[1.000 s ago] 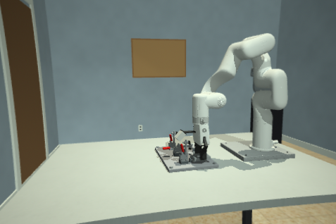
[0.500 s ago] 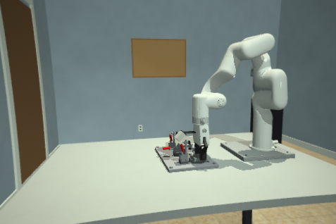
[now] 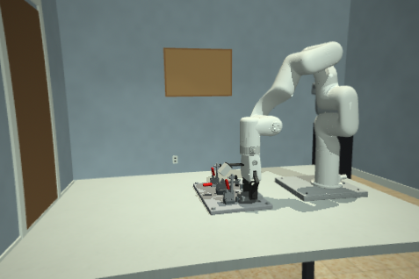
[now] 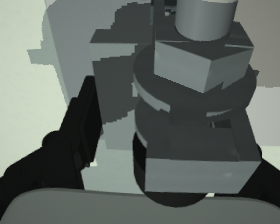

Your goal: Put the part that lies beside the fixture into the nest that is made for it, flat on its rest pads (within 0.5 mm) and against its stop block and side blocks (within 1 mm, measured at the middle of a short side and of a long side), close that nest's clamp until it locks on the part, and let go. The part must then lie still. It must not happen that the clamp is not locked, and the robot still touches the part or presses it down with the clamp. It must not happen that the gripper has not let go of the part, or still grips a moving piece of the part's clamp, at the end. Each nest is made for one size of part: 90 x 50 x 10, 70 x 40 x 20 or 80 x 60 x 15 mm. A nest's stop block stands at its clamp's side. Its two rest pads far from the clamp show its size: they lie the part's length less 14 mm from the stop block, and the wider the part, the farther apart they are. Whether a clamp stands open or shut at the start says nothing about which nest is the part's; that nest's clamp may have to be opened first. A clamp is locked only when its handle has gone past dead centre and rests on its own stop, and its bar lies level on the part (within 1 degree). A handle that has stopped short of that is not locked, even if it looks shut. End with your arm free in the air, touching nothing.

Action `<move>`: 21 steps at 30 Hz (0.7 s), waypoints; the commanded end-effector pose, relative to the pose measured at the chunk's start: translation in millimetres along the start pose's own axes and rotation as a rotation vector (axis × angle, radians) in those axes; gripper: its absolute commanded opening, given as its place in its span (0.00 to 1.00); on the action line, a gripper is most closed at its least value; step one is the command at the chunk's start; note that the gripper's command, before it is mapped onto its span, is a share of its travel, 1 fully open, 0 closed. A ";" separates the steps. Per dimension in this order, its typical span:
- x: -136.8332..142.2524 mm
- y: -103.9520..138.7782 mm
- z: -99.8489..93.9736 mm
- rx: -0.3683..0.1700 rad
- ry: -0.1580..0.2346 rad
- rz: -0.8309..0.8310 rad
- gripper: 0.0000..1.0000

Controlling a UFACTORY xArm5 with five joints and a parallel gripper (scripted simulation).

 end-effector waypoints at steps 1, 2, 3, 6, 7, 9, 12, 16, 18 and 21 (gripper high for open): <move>-0.1 -1.3 -1.1 0.004 0.000 0.000 0.00; -0.1 -1.3 -1.1 0.004 0.000 0.000 0.00; -0.1 -1.3 -0.9 0.004 0.000 0.000 0.00; 0.2 -1.5 -0.3 0.004 0.000 0.000 0.00; 0.3 -1.6 0.0 0.004 0.000 0.000 0.00; 0.4 -1.7 0.4 0.004 0.000 0.000 0.00; 0.6 -1.8 1.2 0.004 0.000 0.000 0.00; 1.2 -2.2 2.9 0.004 0.000 0.000 0.00; 1.4 -2.4 3.6 0.004 0.000 0.000 0.00; 1.6 -2.5 4.2 0.004 0.000 0.000 0.00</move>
Point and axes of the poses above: the point where the finger pads meet when closed, its own z axis out along the fingers, its own x axis across the jaws, y = z × x, the point moved 2 cm from there along -z, back along the fingers, and after that the axes turned 9 degrees about -z, right-handed, at the moved point
